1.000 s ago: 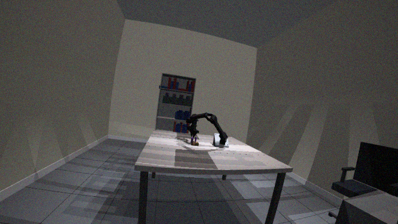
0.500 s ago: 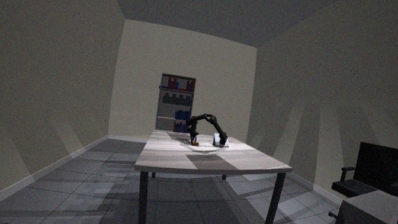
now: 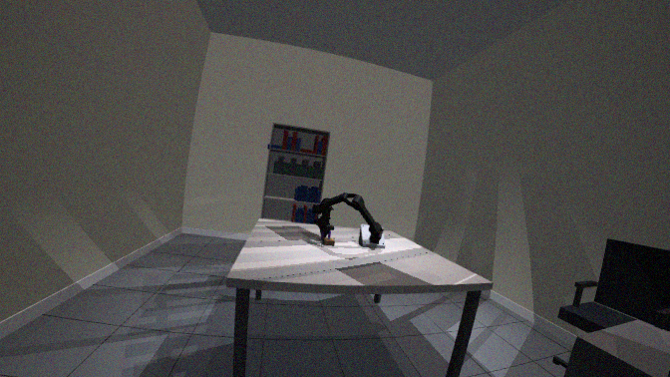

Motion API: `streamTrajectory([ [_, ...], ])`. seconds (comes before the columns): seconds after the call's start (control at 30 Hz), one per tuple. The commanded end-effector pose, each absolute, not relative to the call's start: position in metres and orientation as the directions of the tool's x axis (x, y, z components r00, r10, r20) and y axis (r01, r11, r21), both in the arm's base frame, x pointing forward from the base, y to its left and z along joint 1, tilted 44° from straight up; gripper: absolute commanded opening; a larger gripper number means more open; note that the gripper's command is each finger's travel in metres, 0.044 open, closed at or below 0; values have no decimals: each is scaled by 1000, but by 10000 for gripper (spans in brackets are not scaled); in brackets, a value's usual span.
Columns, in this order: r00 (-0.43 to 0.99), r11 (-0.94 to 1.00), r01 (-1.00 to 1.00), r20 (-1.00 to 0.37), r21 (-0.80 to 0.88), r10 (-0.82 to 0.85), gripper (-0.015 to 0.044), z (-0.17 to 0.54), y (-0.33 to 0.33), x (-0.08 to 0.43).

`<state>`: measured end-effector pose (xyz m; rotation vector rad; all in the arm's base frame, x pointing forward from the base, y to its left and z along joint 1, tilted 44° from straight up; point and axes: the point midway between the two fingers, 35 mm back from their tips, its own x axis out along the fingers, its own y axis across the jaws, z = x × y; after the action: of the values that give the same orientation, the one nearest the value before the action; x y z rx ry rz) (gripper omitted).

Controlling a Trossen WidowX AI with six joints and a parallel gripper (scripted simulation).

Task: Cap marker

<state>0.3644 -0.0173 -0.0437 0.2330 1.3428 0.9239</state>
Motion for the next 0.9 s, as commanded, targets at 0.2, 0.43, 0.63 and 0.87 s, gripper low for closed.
streamTrajectory([
  [0.2,-56,638,-429,-724,639,687,99,-46,-15,363],
  [0.43,-56,639,-429,-725,639,687,0,-41,-20,364],
  [0.63,-56,640,-429,-726,638,686,0,-30,-31,366],
  [0.87,-56,640,-429,-726,637,685,0,-17,-44,367],
])
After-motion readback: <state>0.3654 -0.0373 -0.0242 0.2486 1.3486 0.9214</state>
